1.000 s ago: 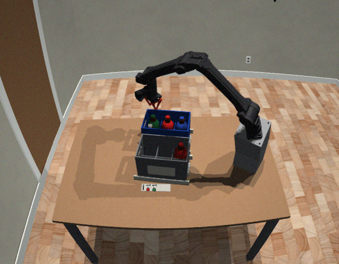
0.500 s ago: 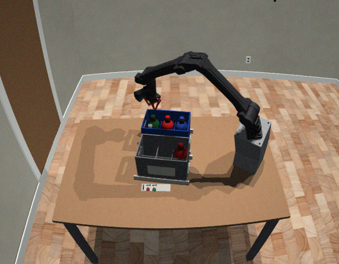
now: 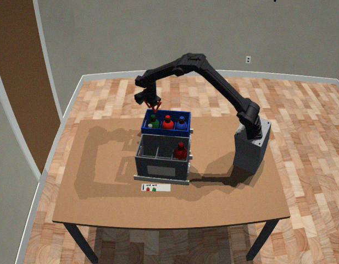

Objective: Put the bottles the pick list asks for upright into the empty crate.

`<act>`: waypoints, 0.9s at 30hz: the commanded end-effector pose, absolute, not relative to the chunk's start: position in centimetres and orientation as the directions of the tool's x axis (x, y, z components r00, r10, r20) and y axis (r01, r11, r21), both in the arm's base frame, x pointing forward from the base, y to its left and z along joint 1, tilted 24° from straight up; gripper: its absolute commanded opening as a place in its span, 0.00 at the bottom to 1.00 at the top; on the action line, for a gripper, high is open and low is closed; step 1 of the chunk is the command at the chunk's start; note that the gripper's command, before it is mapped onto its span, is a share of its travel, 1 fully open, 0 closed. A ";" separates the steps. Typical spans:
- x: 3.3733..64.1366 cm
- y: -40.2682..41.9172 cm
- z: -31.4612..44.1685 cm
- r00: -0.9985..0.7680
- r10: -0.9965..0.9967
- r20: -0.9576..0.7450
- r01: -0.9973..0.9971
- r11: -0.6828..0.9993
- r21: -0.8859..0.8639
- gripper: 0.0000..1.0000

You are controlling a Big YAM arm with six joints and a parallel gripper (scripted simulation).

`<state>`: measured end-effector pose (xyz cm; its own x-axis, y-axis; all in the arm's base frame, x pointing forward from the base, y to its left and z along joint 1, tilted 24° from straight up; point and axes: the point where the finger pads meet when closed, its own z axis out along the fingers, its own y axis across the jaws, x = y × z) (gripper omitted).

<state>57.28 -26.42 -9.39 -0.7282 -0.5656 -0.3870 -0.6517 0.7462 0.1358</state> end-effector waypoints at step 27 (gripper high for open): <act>60.0 -25.3 -12.1 -0.715 -0.573 -0.401 -0.657 0.747 0.103 0.61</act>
<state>58.10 -25.39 -11.99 -0.7261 -0.5668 -0.3892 -0.6525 0.7465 0.1303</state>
